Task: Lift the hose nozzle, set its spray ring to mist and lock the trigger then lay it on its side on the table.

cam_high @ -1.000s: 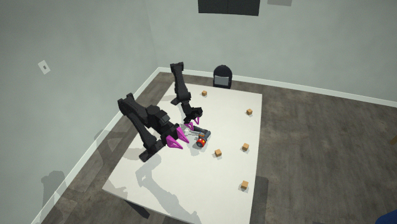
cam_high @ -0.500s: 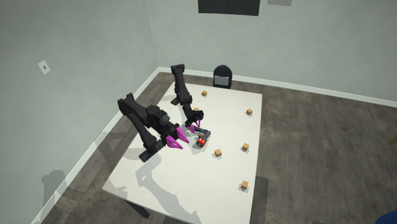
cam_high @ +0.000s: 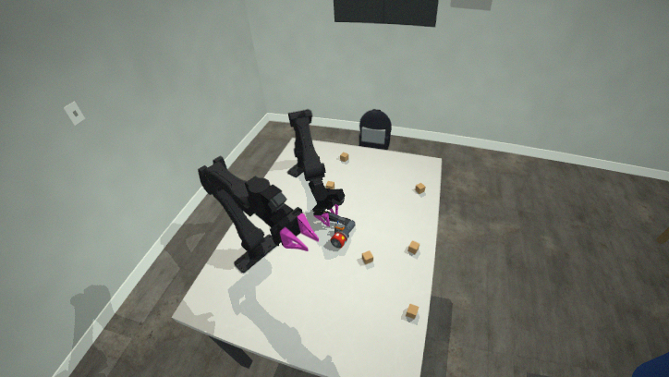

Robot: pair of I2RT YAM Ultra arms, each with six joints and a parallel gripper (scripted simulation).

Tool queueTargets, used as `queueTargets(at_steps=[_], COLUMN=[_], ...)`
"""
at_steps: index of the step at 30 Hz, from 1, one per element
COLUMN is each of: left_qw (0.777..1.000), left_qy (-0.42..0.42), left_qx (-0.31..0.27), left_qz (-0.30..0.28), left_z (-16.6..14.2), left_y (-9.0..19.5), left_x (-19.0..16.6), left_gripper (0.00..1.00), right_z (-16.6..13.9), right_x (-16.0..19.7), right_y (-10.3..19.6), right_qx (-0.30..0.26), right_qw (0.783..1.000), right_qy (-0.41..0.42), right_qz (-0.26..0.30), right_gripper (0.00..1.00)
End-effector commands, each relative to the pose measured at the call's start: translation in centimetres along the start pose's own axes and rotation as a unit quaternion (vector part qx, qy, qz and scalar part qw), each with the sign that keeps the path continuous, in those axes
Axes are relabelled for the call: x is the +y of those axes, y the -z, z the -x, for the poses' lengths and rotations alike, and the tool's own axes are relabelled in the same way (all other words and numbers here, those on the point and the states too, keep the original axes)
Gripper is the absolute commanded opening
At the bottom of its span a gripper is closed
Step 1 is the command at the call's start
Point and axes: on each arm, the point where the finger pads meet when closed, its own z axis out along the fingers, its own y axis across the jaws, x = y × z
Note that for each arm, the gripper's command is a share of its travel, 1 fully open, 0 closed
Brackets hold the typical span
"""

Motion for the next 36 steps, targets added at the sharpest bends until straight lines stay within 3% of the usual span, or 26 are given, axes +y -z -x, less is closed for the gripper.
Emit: queueTargets(at_steps=[1, 23, 29, 36], left_qw=[0.999, 1.0, 0.997, 0.998], left_qy=[0.006, 0.006, 0.018, 0.014], left_qx=[-0.032, -0.022, -0.06, -0.053], left_qz=[-0.021, -0.012, -0.045, -0.039], left_z=[2.3, 2.5, 4.0, 4.1], left_y=[1.6, 2.9, 4.2, 4.1], left_x=[-1.1, -0.9, -2.8, -2.2], left_gripper=[0.35, 0.35, 0.35, 0.35], right_z=[2.6, 2.6, 2.6, 2.6], right_x=[-0.3, -0.3, -0.3, -0.3], right_y=[0.1, 0.1, 0.1, 0.1], right_qx=[-0.032, -0.032, -0.032, -0.032], right_qw=[0.999, 0.999, 0.999, 0.999], right_qy=[-0.001, -0.001, -0.001, -0.001], right_qz=[-0.004, -0.004, -0.004, -0.004], right_gripper=[0.38, 0.38, 0.38, 0.38])
